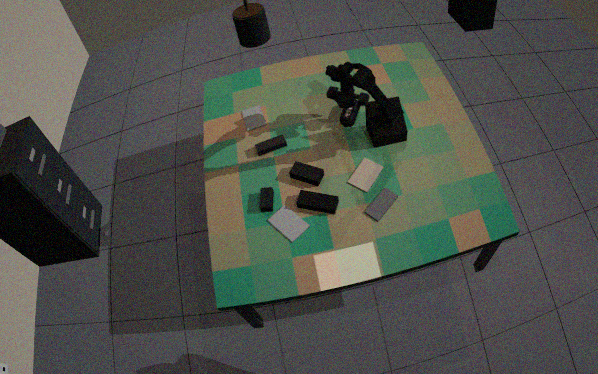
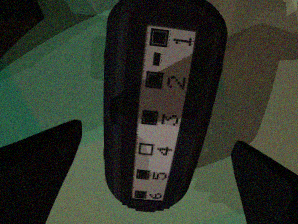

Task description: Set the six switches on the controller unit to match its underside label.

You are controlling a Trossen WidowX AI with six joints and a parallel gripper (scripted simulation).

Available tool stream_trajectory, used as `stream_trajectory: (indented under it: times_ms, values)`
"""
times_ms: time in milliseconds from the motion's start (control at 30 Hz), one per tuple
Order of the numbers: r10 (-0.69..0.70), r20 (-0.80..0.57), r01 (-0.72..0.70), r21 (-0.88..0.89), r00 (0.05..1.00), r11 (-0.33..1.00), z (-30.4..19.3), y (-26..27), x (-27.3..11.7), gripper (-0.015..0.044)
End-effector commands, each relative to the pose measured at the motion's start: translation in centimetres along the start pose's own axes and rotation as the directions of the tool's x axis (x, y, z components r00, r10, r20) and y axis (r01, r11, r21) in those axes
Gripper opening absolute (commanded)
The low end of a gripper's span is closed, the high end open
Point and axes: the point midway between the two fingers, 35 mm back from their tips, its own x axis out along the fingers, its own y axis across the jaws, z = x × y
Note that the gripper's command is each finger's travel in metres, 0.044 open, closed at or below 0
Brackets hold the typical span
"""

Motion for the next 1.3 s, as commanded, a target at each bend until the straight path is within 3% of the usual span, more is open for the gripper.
stream_trajectory:
  times_ms: [0, 200, 433, 600, 867, 1267]
  values:
    - [-0.022, 0.003, 0.022, 0.066, 1.0, 0.998, 0.1, -0.1, -0.3, 0.0335]
    - [-0.145, -0.025, 0.142, 0.412, 0.989, 0.9, -0.4, -0.7, -2.1, 0.0177]
    - [-0.281, -0.06, 0.231, 0.743, 0.958, 0.628, -0.9, -1.2, -4.3, 0.0]
    - [-0.33, -0.055, 0.196, 0.889, 0.942, 0.415, -1.1, -0.2, -4.6, 0.0]
    - [-0.4, -0.006, -0.036, 0.995, 0.917, -0.098, -1.0, 3.6, -3.7, 0.0]
    - [-0.401, -0.005, -0.043, 0.993, 0.916, -0.109, -1.0, 3.6, -3.7, 0.0]
